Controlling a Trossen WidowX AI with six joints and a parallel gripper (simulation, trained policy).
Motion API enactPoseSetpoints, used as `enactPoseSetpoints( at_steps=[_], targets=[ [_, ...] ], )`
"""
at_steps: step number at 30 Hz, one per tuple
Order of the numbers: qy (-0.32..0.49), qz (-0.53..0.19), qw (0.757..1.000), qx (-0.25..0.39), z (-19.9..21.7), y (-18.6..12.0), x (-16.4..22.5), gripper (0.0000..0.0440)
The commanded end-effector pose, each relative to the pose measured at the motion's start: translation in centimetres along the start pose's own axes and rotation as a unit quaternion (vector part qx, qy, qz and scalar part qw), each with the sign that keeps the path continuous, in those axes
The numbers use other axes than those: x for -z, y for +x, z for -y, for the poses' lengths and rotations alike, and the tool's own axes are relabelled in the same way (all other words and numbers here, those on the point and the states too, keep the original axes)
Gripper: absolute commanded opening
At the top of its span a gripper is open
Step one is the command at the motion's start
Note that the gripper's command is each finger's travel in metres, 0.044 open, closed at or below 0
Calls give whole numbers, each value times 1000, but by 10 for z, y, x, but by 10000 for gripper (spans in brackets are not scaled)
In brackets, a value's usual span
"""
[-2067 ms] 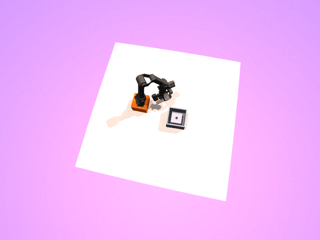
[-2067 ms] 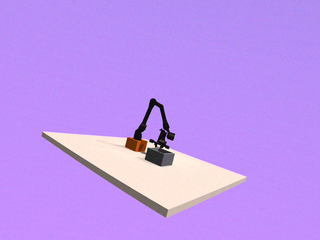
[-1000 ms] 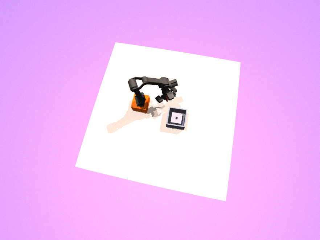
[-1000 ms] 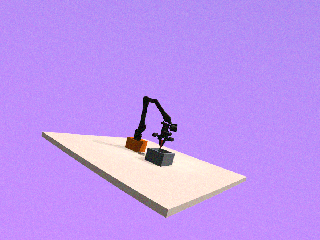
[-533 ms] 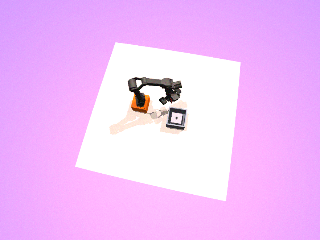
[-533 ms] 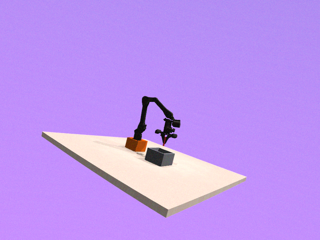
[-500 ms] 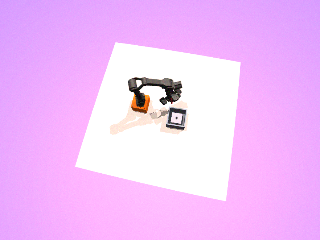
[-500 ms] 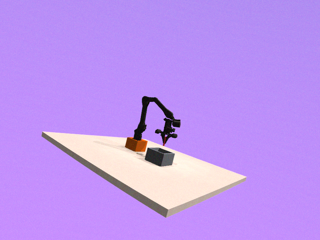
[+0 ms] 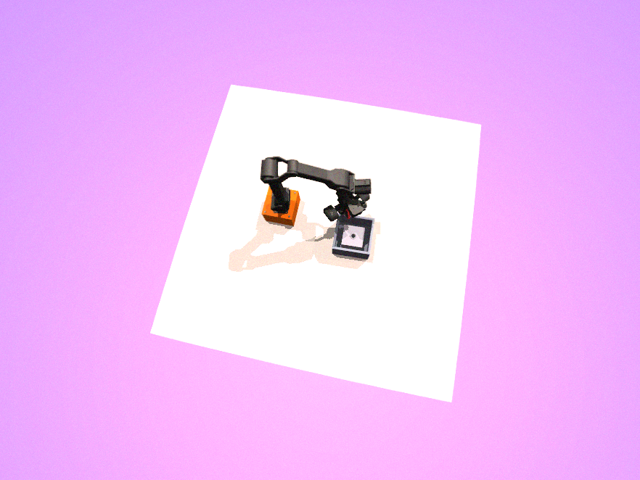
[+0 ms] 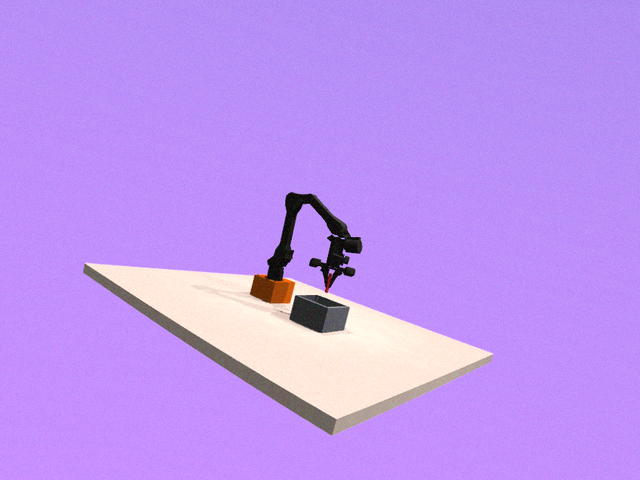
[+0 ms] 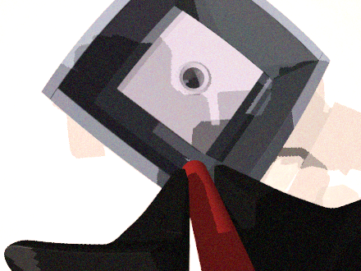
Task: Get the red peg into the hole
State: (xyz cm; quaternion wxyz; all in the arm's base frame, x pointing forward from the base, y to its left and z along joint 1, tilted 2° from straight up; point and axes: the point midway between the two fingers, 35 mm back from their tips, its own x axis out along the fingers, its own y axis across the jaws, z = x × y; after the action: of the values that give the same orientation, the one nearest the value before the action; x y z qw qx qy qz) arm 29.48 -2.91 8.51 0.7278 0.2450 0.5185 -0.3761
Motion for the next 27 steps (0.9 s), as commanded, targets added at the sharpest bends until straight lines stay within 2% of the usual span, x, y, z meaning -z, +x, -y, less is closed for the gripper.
enactPoseSetpoints(
  at_steps=[1, 12, 22, 24, 27],
  targets=[
    [15, -3, 1000, -4, 1, 7, -16, 0],
    [52, -13, 999, -6, 9, 31, -46, 1],
    [66, -34, 997, -3, 12, 60, -53, 1],
    [65, -39, 997, 0, 13, 66, -52, 14],
    [59, -45, 997, 4, 15, 76, -50, 73]
  ],
)
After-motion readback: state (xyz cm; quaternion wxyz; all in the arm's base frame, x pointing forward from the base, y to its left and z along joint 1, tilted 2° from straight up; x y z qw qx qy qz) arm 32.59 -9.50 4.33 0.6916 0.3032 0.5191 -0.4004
